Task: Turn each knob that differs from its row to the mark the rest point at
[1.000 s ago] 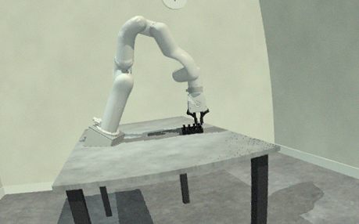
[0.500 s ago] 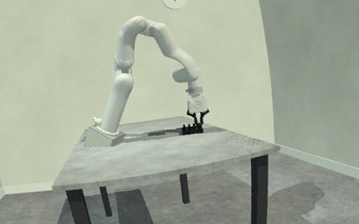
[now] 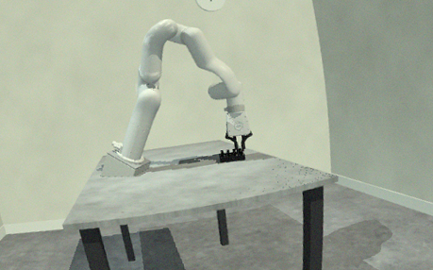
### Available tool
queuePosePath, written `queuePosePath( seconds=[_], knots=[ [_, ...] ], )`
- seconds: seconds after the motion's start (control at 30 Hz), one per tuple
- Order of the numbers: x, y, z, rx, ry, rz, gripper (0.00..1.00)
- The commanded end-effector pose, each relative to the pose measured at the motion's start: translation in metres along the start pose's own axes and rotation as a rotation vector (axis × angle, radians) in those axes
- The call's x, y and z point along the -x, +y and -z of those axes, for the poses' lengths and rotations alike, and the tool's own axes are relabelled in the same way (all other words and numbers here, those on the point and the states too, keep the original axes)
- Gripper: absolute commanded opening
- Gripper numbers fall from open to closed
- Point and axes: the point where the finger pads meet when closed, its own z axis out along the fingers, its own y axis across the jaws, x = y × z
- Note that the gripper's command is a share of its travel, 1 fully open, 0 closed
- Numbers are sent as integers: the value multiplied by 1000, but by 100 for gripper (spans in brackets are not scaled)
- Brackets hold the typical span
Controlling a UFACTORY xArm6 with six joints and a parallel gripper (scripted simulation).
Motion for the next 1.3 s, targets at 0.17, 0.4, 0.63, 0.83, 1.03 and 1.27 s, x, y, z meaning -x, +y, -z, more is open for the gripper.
queuePosePath(
  seconds=[0.17,0.4,0.63,0.83,1.03,1.27],
  knots=[
    [0,1,1,3,1,0,19],
    [0,1,1,3,1,0,8],
    [0,1,1,3,1,0,8],
    [0,1,1,3,1,0,8],
    [0,1,1,3,1,0,8],
    [0,1,1,3,1,0,8]
  ],
)
